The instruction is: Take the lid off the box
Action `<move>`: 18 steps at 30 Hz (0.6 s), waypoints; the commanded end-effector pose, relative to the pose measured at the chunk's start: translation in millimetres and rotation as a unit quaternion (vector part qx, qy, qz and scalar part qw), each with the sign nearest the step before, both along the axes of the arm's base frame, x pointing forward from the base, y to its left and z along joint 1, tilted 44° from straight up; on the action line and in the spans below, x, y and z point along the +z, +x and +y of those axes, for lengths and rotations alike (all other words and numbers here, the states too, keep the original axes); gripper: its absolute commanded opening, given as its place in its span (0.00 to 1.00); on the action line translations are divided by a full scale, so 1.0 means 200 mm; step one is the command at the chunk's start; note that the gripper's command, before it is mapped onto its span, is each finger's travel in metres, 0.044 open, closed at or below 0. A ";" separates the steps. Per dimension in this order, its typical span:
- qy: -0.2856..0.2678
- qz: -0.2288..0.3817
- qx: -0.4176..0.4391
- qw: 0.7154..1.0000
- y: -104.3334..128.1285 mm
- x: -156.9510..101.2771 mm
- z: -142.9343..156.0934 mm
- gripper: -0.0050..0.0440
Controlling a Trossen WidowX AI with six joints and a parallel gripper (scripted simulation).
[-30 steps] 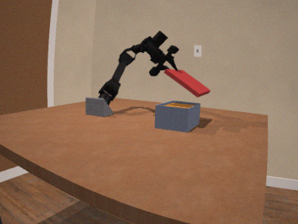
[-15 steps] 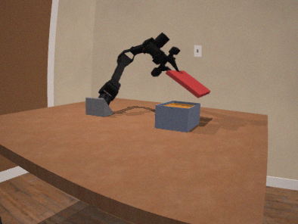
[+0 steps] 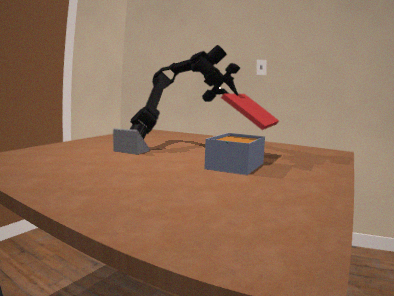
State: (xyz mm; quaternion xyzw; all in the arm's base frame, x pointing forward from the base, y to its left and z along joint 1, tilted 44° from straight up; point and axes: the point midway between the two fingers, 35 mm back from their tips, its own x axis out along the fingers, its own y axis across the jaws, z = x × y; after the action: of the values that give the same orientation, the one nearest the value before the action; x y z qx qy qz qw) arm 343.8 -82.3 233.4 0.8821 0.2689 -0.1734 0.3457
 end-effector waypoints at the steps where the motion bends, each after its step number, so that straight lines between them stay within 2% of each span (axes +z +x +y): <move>1: -0.009 -0.010 -0.004 1.000 0.01 0.06 0.00 0.00; 18: -0.009 -0.010 -0.004 1.000 0.01 0.18 0.12 0.00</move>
State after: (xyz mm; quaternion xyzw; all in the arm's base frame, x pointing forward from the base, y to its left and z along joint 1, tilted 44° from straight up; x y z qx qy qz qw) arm 345.4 -56.9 258.1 0.8815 0.2695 -0.1731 0.3470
